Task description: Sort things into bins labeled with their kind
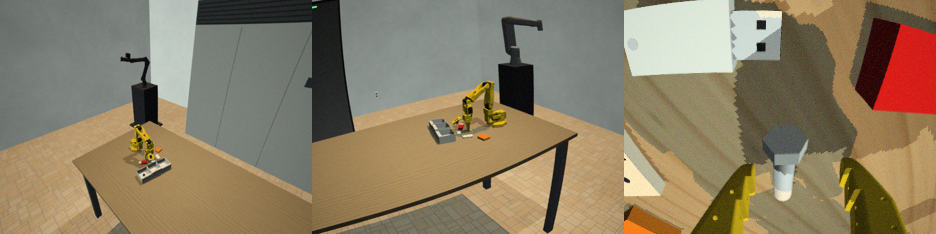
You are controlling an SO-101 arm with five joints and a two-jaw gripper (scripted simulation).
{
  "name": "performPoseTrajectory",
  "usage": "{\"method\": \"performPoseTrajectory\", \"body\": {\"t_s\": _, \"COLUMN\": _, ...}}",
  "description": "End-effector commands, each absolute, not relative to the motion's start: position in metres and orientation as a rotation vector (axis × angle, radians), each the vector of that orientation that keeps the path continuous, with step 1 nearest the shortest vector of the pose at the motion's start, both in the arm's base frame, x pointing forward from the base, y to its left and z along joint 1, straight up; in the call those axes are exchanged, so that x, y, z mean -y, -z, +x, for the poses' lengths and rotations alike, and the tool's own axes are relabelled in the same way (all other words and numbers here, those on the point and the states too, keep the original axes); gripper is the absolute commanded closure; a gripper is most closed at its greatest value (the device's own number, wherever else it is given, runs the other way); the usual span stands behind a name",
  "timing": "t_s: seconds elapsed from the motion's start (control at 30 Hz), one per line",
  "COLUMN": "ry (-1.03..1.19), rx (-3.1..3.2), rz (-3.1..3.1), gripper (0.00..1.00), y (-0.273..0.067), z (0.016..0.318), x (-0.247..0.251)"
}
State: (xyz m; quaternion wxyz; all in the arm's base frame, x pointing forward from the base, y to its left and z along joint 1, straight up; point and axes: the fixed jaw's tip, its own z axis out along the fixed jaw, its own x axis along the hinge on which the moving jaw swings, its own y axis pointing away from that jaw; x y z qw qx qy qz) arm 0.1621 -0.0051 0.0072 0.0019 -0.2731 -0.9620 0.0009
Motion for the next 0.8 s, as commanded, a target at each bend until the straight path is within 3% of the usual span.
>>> {"method": "performPoseTrajectory", "body": {"t_s": 0.0, "ry": 0.004, "rx": 3.033, "rz": -0.862, "gripper": 0.78, "y": -0.0083, "z": 0.1644, "x": 0.0040}}
{"method": "performPoseTrajectory", "body": {"t_s": 0.77, "ry": 0.004, "rx": 3.033, "rz": -0.862, "gripper": 0.81, "y": -0.0083, "z": 0.1644, "x": 0.0040}}
